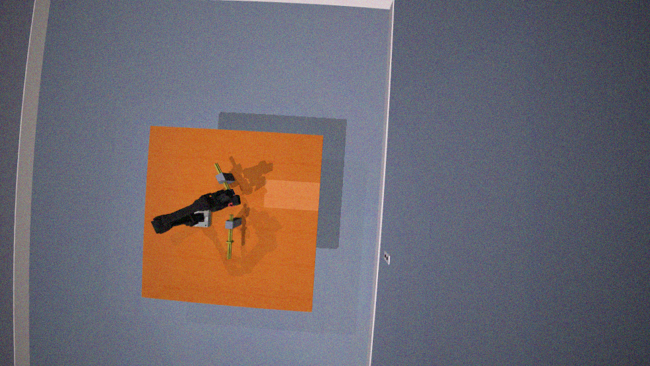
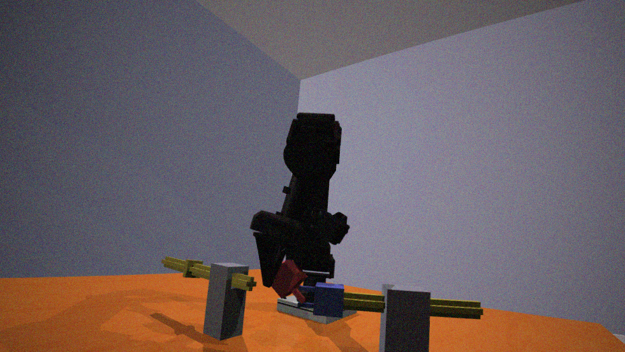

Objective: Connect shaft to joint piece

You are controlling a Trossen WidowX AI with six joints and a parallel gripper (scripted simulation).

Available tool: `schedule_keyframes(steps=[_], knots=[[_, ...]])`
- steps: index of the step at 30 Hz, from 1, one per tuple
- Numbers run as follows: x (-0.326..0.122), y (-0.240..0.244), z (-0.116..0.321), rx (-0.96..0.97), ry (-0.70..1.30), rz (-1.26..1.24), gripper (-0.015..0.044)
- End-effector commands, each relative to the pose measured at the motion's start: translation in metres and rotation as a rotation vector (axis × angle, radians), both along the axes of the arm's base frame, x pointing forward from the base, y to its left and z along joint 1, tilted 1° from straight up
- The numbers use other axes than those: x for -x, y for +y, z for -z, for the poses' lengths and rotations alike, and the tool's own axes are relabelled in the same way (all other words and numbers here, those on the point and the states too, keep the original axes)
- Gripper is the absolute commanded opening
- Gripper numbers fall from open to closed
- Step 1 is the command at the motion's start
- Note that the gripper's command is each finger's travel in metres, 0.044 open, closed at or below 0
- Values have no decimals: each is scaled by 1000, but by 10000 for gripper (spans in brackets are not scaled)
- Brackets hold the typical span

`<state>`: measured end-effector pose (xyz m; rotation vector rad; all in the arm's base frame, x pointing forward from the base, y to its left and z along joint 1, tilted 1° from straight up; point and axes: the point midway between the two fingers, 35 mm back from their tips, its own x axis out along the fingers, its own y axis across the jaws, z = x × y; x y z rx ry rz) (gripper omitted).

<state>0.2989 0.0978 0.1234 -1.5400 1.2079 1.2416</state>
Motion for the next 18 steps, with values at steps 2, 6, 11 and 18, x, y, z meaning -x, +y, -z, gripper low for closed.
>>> schedule_keyframes(steps=[2, 6, 11, 18], knots=[[0, -1, 10, 2, 9, 4, 440], [-1, -2, 17, 2, 9, 4, 440], [-1, -4, 24, 2, 9, 4, 440], [-1, -4, 24, 2, 9, 4, 282]])
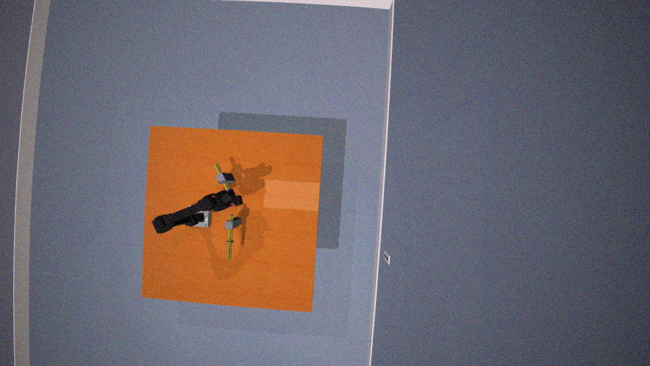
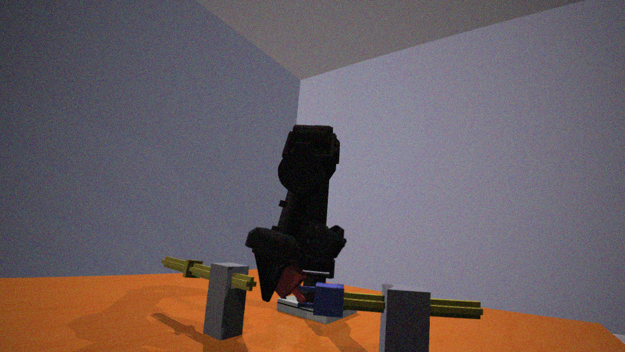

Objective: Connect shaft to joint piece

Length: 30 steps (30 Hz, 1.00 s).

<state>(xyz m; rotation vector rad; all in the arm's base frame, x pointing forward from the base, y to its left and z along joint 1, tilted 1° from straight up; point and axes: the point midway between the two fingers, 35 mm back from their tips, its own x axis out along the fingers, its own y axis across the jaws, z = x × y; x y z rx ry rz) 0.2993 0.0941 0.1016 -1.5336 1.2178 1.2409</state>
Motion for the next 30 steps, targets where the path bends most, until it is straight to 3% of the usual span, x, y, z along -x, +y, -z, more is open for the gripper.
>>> schedule_keyframes(steps=[1, 4, 30], knots=[[0, 0, 2, 0, 4, -3, 256], [0, 0, 2, 0, 4, -3, 182], [0, 0, 2, 0, 4, -3, 182]])
